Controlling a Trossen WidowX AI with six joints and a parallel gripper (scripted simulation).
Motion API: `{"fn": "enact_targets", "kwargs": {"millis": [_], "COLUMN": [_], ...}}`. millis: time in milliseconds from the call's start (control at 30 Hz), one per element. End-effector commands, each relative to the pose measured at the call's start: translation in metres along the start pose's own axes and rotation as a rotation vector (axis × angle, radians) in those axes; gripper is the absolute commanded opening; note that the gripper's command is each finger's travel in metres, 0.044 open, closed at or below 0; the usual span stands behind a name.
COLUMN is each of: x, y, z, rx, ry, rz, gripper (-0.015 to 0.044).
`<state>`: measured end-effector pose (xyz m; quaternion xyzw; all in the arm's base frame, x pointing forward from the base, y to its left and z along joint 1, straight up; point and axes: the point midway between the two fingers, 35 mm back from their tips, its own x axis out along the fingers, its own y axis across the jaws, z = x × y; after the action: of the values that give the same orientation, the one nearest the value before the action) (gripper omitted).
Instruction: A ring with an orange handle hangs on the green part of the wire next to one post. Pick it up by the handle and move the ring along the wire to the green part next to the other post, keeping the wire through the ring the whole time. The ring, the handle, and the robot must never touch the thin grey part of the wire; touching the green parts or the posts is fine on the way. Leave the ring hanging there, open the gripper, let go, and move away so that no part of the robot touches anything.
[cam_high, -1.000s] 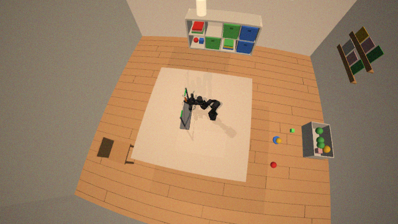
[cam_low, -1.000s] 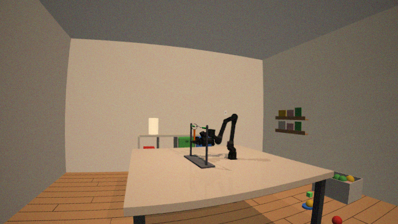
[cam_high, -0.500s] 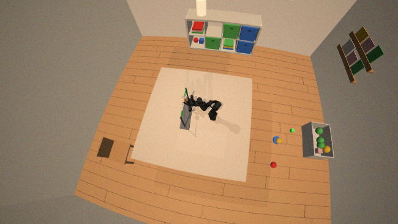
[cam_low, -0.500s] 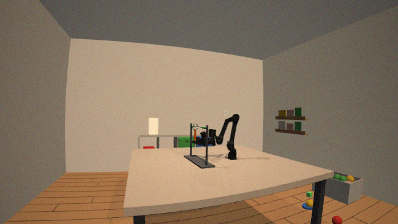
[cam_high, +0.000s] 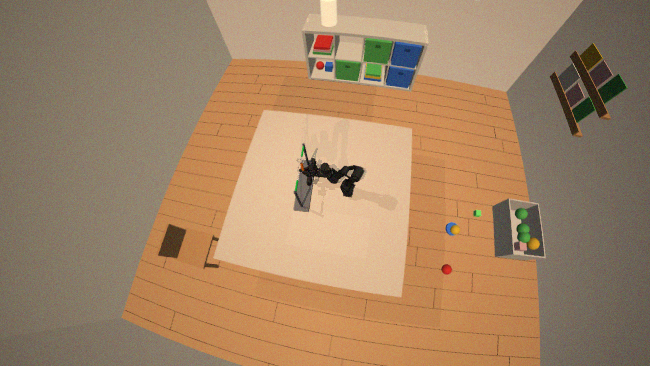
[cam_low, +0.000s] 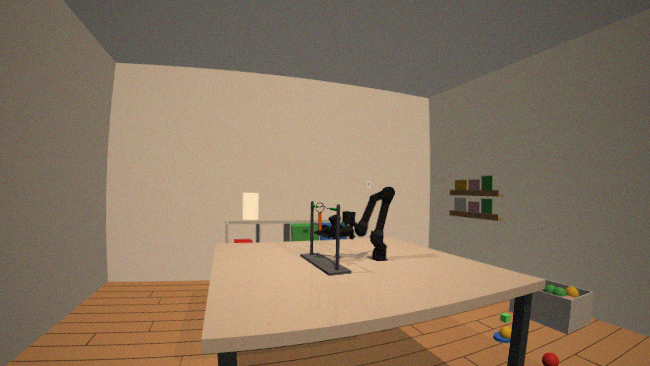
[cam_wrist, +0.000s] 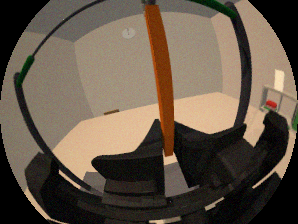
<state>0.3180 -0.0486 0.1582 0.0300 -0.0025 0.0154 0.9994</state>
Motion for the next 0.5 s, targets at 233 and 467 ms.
{"fn": "enact_targets", "kwargs": {"millis": [233, 467], "x": [0.000, 0.001], "y": [0.019, 0.031], "z": [0.002, 0.003], "rx": [0.071, 0.110], "ry": [-0.004, -0.005], "rz": [-0.048, -0.072], "gripper": [-0.0150, -0.0150]}}
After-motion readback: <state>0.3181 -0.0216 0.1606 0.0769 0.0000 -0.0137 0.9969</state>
